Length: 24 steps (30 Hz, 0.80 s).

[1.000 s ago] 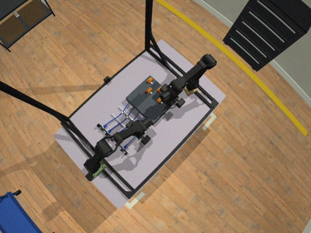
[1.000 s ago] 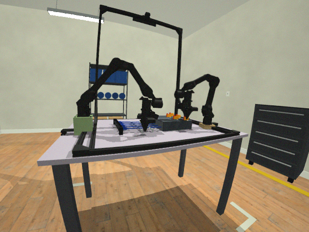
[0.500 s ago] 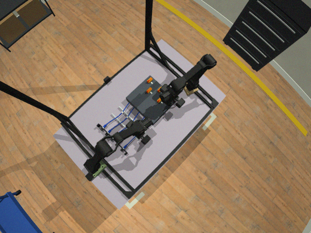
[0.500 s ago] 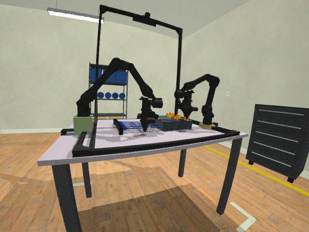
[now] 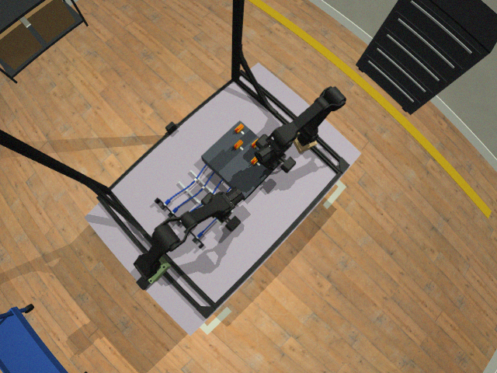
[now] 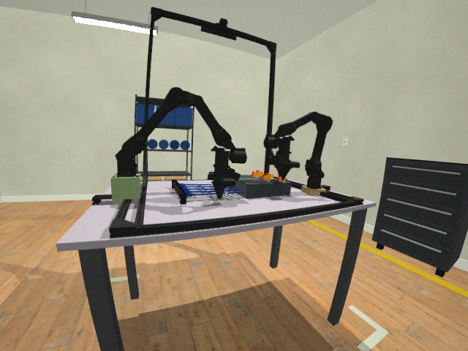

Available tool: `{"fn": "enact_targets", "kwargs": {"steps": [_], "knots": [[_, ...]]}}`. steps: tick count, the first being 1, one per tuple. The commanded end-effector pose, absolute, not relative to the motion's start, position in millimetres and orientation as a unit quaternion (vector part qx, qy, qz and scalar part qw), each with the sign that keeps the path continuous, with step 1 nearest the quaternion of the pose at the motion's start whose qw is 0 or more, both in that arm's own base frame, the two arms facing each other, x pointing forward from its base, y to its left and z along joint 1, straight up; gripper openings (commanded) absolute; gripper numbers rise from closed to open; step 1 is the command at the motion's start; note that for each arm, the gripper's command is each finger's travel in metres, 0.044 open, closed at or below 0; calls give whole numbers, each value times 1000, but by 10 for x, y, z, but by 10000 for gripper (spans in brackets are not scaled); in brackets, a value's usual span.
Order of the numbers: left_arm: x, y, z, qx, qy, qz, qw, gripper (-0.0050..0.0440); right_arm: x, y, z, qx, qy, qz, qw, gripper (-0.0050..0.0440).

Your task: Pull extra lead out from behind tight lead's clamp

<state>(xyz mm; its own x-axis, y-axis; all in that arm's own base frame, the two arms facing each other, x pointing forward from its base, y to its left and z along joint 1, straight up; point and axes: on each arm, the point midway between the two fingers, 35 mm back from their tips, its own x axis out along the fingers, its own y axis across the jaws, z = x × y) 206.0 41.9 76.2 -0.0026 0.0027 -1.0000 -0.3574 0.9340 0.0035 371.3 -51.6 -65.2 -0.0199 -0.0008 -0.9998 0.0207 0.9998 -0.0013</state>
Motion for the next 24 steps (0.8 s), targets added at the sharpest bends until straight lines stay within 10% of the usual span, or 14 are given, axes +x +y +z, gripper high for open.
{"fn": "enact_targets", "kwargs": {"steps": [1,24], "knots": [[2093,426,853,-127,688,130,703,-50,3776,-524,-562,6,704,-9,710,-50],[2097,427,899,-127,688,130,703,-50,3776,-524,-562,6,704,-9,710,-50]]}}
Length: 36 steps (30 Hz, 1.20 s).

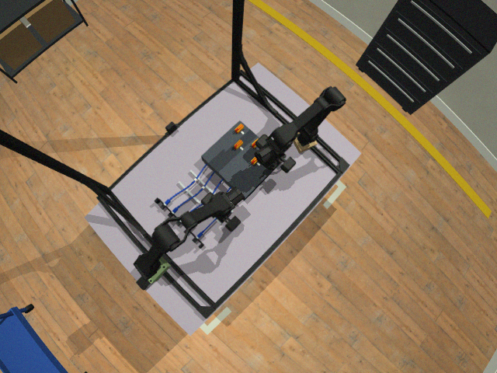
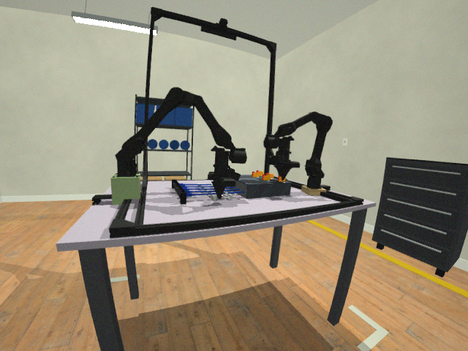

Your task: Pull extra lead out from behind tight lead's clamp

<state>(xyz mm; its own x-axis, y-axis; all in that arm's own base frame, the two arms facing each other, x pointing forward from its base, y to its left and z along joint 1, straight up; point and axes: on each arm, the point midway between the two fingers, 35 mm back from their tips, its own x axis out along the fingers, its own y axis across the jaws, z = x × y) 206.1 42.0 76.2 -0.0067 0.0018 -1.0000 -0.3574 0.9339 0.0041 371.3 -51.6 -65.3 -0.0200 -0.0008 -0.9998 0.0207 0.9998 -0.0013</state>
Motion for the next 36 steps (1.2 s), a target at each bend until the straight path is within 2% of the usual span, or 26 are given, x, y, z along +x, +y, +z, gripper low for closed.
{"fn": "enact_targets", "kwargs": {"steps": [1,23,36], "knots": [[2097,427,906,-127,688,130,703,-50,3776,-524,-562,6,704,-9,710,-50],[2099,427,831,-127,690,130,701,-50,3776,-524,-561,6,704,-9,710,-50],[2099,427,961,-127,690,130,701,-50,3776,-524,-561,6,704,-9,710,-50]]}}
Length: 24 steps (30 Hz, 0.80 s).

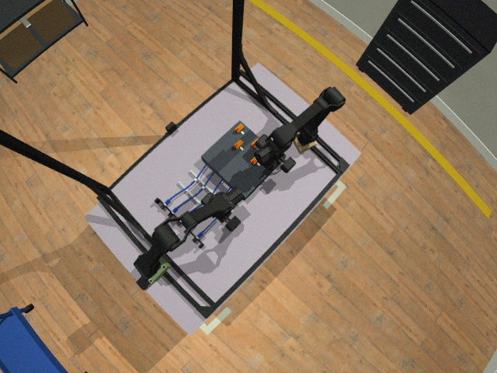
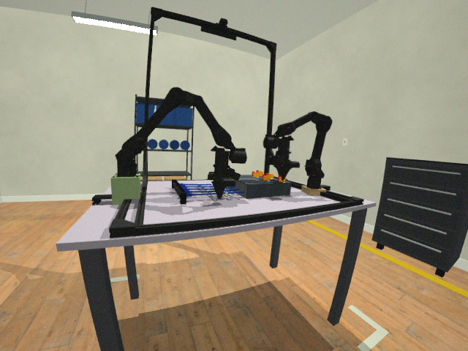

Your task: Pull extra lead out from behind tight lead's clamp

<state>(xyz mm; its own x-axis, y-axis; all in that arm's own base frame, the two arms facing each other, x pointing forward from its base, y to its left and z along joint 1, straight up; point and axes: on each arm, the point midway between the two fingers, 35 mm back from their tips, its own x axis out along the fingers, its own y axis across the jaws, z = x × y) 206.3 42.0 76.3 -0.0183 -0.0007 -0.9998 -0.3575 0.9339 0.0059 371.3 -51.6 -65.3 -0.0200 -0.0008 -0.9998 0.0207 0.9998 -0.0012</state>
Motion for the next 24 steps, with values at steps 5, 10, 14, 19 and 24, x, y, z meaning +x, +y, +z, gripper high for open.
{"fn": "enact_targets", "kwargs": {"steps": [5,10,14,19,24], "knots": [[2106,428,850,-127,692,130,698,-50,3776,-524,-561,6,704,-9,710,-50],[2106,428,900,-127,692,130,698,-50,3776,-524,-561,6,704,-9,710,-50],[2106,428,940,-127,692,130,698,-50,3776,-524,-561,6,704,-9,710,-50],[2106,428,980,-127,692,130,698,-50,3776,-524,-561,6,704,-9,710,-50],[2109,429,885,-128,696,130,695,-50,3776,-524,-561,6,704,-9,710,-50]]}}
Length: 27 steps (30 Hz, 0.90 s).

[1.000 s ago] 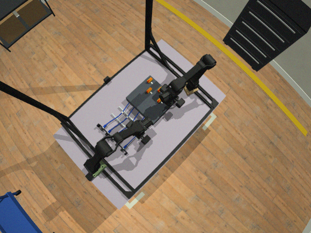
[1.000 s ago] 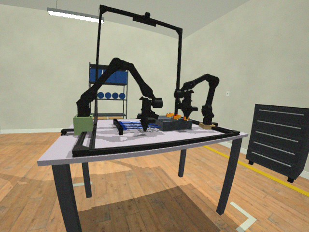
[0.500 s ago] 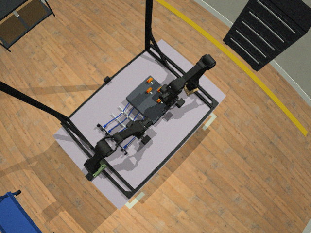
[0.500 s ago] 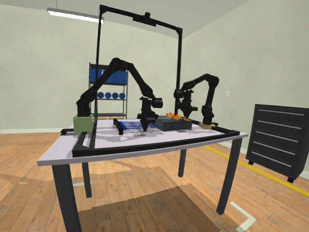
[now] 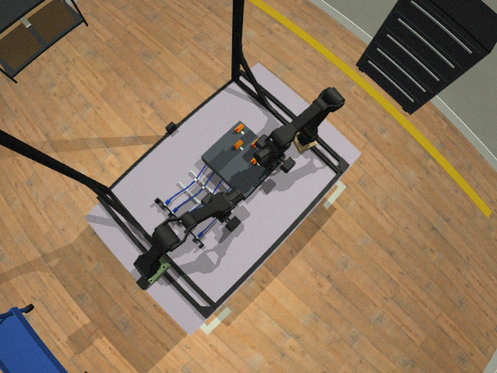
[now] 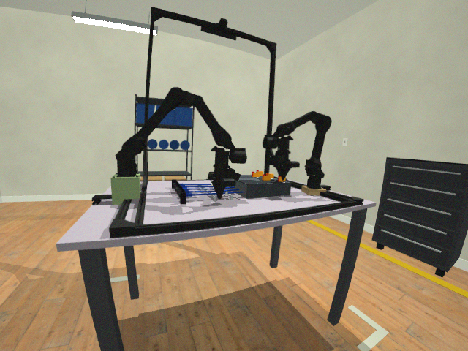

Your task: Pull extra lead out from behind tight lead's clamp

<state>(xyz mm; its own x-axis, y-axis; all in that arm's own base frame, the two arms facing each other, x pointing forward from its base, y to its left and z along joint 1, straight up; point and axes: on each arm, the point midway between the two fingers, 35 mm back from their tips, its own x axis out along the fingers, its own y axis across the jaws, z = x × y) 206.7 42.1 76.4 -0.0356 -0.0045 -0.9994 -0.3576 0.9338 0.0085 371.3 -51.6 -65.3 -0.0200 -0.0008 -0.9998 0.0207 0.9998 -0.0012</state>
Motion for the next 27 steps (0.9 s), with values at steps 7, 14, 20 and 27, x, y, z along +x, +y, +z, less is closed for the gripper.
{"fn": "enact_targets", "kwargs": {"steps": [7,14,20,27], "knots": [[2109,429,978,-128,696,130,695,-50,3776,-524,-561,6,704,-9,710,-50],[2094,426,889,-128,705,129,685,-50,3776,-524,-561,6,704,-9,710,-50],[2094,426,969,-128,705,129,685,-50,3776,-524,-561,6,704,-9,710,-50],[2094,426,1063,-128,705,129,685,-50,3776,-524,-561,6,704,-9,710,-50]]}}
